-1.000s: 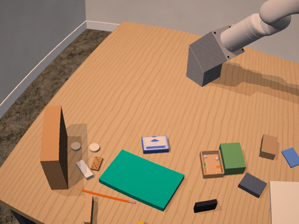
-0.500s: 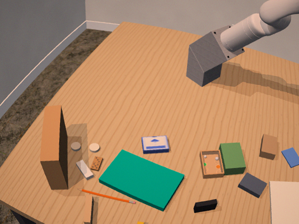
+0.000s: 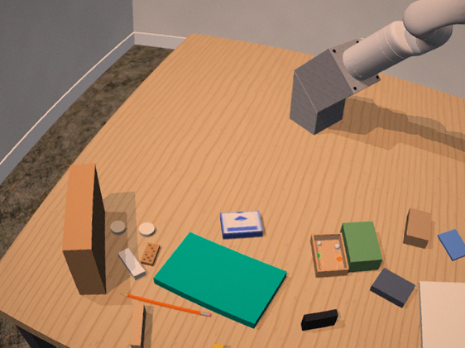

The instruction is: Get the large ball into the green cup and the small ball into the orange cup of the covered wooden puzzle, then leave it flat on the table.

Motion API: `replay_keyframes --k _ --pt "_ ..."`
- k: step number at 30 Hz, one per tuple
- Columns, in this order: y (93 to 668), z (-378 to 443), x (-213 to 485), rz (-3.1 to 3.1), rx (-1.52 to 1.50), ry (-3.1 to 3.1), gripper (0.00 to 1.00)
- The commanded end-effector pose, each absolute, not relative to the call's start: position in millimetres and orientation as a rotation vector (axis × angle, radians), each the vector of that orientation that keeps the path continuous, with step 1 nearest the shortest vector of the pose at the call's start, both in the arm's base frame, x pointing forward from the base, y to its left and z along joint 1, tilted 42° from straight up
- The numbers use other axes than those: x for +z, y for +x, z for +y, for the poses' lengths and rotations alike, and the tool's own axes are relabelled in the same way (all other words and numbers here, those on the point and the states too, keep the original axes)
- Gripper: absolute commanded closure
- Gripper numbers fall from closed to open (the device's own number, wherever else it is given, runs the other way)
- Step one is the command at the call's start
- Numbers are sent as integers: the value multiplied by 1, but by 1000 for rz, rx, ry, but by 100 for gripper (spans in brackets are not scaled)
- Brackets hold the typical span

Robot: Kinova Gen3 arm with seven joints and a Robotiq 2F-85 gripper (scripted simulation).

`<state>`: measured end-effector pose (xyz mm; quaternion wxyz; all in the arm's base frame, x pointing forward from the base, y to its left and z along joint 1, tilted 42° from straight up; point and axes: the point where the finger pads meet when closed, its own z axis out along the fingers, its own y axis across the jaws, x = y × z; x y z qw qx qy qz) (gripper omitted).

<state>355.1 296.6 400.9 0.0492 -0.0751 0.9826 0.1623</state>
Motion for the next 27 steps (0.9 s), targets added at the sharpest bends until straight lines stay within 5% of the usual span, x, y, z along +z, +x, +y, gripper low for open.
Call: replay_keyframes --k 1,27 --pt "360 295 371 3070 551 -52 0" --pt "408 270 200 2751 1046 2167 0"
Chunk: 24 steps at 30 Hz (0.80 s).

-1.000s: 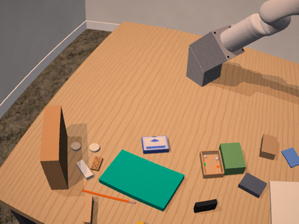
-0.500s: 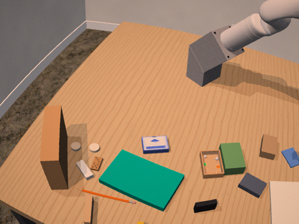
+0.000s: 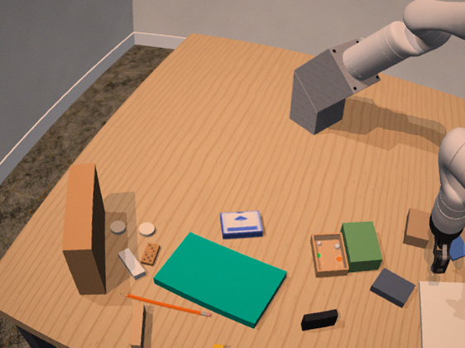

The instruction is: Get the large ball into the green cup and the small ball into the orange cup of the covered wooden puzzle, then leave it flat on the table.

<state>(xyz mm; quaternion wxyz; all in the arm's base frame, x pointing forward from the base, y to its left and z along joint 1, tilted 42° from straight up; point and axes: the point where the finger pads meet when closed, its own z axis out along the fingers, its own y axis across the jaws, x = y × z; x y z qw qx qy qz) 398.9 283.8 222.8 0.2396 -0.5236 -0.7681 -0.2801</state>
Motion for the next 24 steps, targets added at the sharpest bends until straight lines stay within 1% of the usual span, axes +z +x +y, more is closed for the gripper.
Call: replay_keyframes --k 1,8,14,24 --pt "412 265 192 -1906 -749 -1625 0" --pt "434 221 138 -1404 -702 -2015 0" --pt "441 182 99 -1036 -647 -2234 0" --pt "439 176 96 -1001 -637 -2256 0"
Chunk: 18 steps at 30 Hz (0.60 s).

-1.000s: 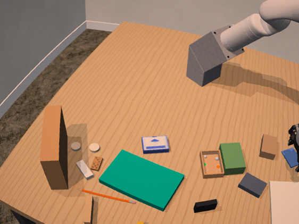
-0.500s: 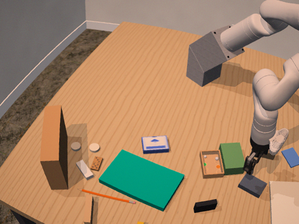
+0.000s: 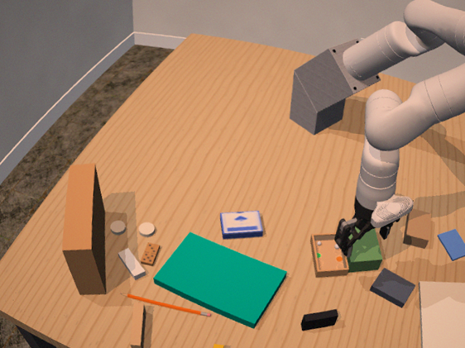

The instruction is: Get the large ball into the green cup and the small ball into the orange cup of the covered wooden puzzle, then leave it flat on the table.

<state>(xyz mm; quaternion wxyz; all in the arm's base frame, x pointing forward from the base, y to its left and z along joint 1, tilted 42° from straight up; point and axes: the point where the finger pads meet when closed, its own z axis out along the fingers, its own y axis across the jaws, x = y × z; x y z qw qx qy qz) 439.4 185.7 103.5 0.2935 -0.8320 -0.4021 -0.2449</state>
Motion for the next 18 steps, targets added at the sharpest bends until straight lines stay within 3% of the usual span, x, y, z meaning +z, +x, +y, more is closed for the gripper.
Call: replay_keyframes --k 1,18 --pt "439 176 96 -1001 -637 -2256 0" --pt "439 160 82 -865 -613 -2322 0"
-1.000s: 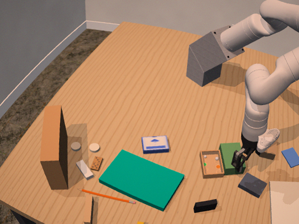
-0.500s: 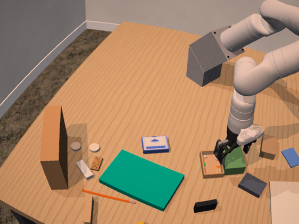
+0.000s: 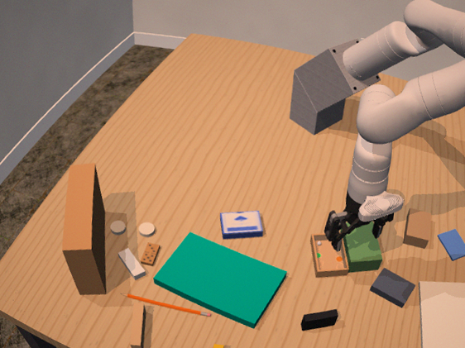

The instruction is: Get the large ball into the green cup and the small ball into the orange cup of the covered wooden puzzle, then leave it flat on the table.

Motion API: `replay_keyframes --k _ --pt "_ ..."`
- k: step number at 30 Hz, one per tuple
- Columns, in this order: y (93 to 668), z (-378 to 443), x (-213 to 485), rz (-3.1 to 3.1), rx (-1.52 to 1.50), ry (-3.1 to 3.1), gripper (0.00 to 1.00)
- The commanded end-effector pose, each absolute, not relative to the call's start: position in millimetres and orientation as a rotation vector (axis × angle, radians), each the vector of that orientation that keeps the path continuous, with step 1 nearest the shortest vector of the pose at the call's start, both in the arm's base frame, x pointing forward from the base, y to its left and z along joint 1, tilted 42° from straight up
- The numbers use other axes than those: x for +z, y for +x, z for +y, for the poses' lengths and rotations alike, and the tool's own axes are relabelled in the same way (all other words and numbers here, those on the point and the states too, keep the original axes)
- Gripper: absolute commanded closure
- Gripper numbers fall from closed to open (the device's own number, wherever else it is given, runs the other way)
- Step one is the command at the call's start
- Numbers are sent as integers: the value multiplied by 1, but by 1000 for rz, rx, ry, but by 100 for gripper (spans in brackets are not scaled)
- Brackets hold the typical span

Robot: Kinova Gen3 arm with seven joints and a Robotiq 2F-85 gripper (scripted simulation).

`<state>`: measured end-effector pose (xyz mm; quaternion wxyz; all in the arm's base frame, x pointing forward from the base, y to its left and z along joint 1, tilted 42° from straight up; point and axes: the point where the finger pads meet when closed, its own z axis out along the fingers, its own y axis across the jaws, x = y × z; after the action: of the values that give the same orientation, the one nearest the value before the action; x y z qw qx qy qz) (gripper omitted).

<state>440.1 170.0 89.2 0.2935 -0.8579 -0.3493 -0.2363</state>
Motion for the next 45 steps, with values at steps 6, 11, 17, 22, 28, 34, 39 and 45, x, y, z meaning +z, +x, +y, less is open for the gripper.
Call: replay_keyframes --k 6,11,17,22,28,34,39,45 --pt "439 156 78 -827 -606 -2339 0" --pt "442 156 78 -831 -612 -2339 0" --pt "438 148 71 -761 -593 -2368 0" --pt "438 145 68 -734 -588 -2380 0" --pt "439 142 66 -711 -586 -2390 0" --pt "439 139 64 -691 -583 -2398 0" --pt "439 137 62 -674 -581 -2405 0" --pt "438 134 60 -647 -574 -2416 0"
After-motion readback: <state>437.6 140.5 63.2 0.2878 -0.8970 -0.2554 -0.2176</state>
